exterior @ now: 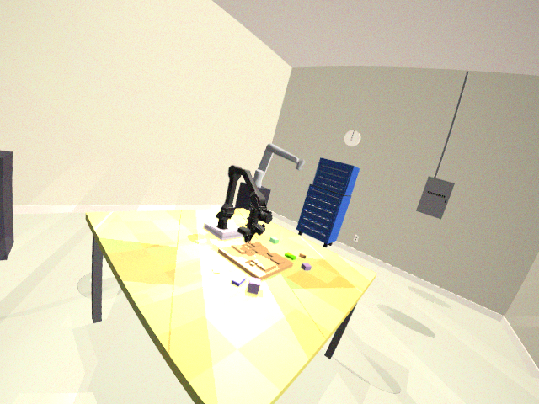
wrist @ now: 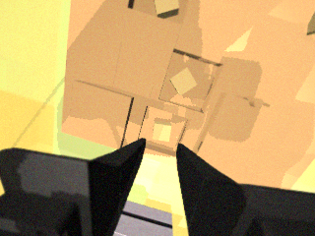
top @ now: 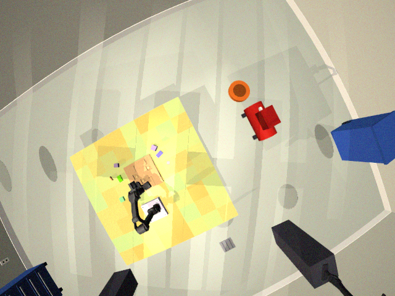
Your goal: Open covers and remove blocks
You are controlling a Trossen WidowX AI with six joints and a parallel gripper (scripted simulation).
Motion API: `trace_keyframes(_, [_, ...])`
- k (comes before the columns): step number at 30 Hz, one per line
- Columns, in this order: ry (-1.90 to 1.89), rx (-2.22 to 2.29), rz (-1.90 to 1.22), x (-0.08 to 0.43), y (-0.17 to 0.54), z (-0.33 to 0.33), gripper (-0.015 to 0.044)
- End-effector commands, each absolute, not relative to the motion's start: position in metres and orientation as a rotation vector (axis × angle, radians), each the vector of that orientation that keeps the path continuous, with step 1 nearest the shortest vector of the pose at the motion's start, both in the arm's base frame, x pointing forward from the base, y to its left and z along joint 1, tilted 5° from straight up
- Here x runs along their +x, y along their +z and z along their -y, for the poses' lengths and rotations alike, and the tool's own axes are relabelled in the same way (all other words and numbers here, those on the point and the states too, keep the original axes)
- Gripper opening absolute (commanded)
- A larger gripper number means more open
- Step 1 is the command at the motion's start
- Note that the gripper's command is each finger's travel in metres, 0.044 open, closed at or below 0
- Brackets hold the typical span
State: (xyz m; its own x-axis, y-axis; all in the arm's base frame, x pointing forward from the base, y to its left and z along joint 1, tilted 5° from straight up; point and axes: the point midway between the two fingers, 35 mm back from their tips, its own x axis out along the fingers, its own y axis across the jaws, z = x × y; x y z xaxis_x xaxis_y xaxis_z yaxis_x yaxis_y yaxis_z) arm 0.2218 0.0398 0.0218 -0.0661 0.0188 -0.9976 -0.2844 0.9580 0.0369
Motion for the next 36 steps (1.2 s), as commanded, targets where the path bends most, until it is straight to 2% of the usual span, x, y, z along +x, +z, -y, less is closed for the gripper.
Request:
trace_keyframes(1, [0.25,-0.207,-1.62,0.222,0.021,-0.04,0.0144])
trace_keyframes(36, [0.25,-0.207,-1.621,0.221,-0.003,-0.04,0.0144])
